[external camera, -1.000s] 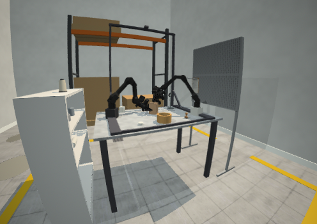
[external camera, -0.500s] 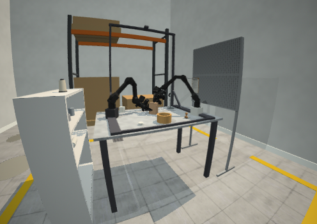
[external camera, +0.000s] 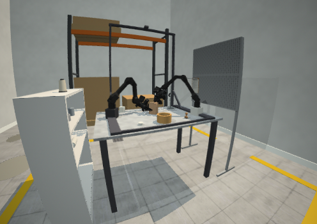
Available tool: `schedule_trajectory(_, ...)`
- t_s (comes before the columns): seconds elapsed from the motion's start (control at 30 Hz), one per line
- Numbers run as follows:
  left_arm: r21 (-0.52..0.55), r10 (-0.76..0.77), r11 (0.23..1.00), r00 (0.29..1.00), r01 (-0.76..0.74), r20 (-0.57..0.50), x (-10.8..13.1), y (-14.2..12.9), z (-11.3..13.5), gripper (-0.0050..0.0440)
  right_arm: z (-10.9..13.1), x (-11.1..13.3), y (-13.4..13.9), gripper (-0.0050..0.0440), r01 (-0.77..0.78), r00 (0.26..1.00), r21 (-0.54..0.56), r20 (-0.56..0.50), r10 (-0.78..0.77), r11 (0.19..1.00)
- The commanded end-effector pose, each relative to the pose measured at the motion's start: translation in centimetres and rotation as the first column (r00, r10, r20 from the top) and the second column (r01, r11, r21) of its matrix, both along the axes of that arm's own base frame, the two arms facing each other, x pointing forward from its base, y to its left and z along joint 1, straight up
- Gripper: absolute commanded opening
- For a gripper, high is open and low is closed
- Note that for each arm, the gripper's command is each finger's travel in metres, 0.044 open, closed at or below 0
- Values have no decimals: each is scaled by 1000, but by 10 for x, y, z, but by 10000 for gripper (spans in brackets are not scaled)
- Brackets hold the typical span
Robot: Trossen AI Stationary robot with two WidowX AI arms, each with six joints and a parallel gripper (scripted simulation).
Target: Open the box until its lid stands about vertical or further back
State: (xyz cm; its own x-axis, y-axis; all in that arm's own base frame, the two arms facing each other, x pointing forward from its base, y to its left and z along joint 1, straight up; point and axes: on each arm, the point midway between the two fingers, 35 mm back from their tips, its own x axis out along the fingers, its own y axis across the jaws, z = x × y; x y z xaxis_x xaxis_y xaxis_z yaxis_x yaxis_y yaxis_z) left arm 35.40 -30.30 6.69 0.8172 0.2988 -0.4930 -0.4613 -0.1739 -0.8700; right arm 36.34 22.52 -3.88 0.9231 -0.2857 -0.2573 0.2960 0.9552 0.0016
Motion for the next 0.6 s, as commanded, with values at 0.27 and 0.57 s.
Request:
schedule_trajectory(0.27,-34,1,999,1000,0,25,-8,-8,16,50,8,3,4,313,-3,1000,19,15,3,1000)
schedule_trajectory(0.57,-34,1,999,1000,0,25,-14,-10,17,50,8,3,4,313,-3,1000,19,15,3,1000)
